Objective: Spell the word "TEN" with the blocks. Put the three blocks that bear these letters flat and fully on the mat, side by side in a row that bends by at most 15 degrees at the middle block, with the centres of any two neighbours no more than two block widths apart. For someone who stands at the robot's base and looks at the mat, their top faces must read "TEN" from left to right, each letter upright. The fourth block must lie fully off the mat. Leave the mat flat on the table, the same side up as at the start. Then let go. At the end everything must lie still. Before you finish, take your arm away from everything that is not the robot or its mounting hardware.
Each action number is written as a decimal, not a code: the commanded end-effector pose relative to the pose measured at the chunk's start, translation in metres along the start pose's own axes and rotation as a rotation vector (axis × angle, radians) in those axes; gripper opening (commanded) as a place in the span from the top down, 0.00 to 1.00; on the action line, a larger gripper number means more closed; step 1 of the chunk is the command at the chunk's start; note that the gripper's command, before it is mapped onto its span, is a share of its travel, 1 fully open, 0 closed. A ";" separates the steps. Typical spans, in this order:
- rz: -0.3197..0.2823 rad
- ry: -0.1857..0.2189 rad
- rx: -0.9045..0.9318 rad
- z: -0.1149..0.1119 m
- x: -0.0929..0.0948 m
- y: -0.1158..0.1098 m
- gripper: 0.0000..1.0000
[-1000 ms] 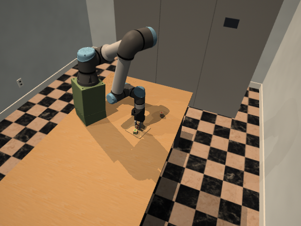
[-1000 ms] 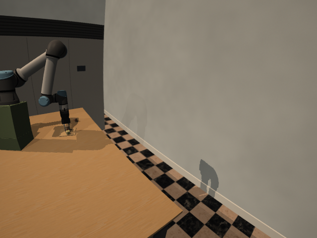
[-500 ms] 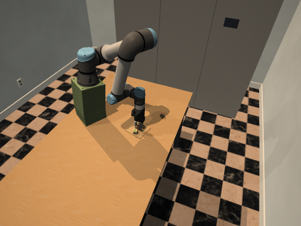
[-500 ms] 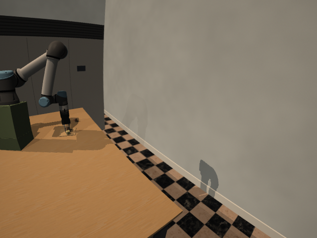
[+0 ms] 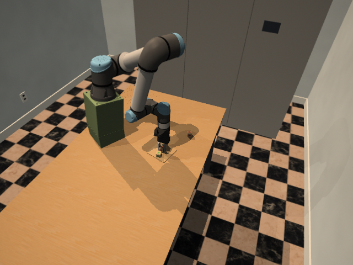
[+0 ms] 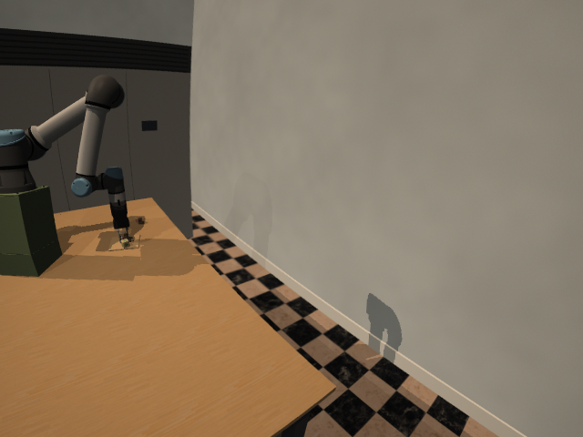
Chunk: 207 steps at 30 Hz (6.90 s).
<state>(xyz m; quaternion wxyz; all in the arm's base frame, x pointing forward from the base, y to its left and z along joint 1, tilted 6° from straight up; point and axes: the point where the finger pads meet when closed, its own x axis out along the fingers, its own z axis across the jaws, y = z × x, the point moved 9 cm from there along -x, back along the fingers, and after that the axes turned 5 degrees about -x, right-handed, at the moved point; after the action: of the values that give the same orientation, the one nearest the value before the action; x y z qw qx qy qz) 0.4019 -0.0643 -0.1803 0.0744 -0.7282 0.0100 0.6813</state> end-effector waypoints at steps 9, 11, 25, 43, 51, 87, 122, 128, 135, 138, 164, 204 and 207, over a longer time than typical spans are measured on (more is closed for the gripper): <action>0.000 0.001 0.000 0.000 0.000 0.000 0.43; 0.000 0.001 0.000 0.000 0.000 0.000 0.43; 0.000 0.001 0.000 0.000 0.000 0.001 0.43; 0.000 0.001 0.000 0.000 0.000 0.001 0.43; 0.000 0.001 0.000 0.000 0.000 0.001 0.43; 0.000 0.001 0.000 0.000 0.004 0.001 0.43; 0.000 0.001 0.000 0.000 0.004 0.001 0.13; 0.000 0.001 0.000 0.000 0.004 0.001 0.13; 0.000 0.001 0.000 0.000 0.003 0.001 0.13; 0.000 0.001 0.000 0.000 0.000 0.001 0.13; 0.000 0.001 0.000 0.000 -0.081 0.001 0.13; 0.000 0.001 0.000 0.000 -0.091 0.001 0.00; 0.000 0.001 0.000 0.000 -0.097 0.001 0.00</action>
<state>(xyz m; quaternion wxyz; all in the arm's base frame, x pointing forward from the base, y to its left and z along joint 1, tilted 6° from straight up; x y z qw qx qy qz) 0.3953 -0.0725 -0.0918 0.0745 -0.7280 0.0099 0.6815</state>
